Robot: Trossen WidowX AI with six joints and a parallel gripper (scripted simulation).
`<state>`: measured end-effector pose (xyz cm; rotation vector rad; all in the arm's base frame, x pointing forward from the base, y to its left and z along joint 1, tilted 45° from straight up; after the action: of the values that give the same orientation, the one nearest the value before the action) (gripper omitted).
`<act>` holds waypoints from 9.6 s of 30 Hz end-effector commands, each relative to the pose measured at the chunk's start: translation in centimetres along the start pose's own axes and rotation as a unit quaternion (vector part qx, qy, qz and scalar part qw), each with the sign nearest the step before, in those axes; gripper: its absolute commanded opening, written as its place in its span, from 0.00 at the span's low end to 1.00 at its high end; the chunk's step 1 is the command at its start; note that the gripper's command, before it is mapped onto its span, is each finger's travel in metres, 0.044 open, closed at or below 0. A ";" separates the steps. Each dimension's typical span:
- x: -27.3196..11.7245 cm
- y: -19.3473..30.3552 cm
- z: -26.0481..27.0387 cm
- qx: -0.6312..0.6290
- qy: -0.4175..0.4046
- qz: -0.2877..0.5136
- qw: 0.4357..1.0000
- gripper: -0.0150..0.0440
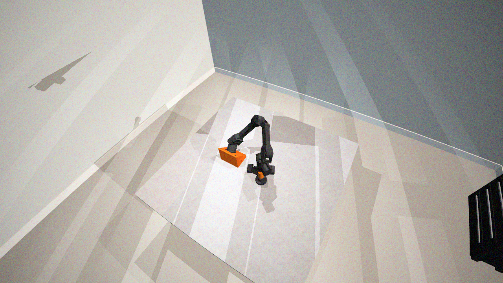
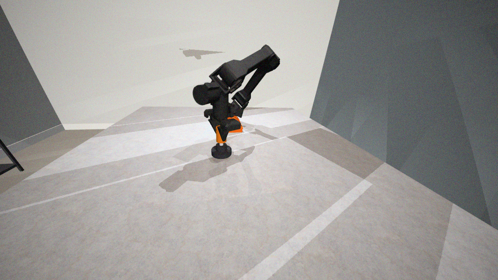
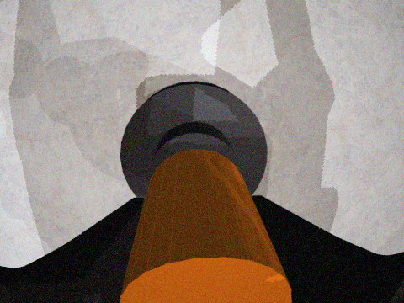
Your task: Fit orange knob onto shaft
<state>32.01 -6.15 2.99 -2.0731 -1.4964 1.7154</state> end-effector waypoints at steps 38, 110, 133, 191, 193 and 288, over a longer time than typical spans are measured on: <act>0.0 0.0 -0.2 -0.104 0.002 0.000 0.995 0.25; -0.4 0.1 0.0 0.588 0.001 -0.002 0.809 0.25; 0.0 0.2 0.0 0.588 0.002 -0.002 0.809 0.25; -0.5 -0.1 0.1 0.673 0.001 -0.002 0.740 0.25; -0.5 -0.2 0.0 0.689 0.001 -0.002 0.725 0.25; -0.2 0.0 0.2 0.809 0.001 -0.002 0.588 0.25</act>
<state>31.95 -6.30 3.15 -0.8718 0.3817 1.6953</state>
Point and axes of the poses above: the point midway between the two fingers, 35 mm back from their tips, its own x axis out along the fingers, its own z axis across the jaws, y = z × x, the point moved 8 cm from there along -x, back along the fingers, and after that the axes turned 6 degrees about -x, right-handed, at the moved point
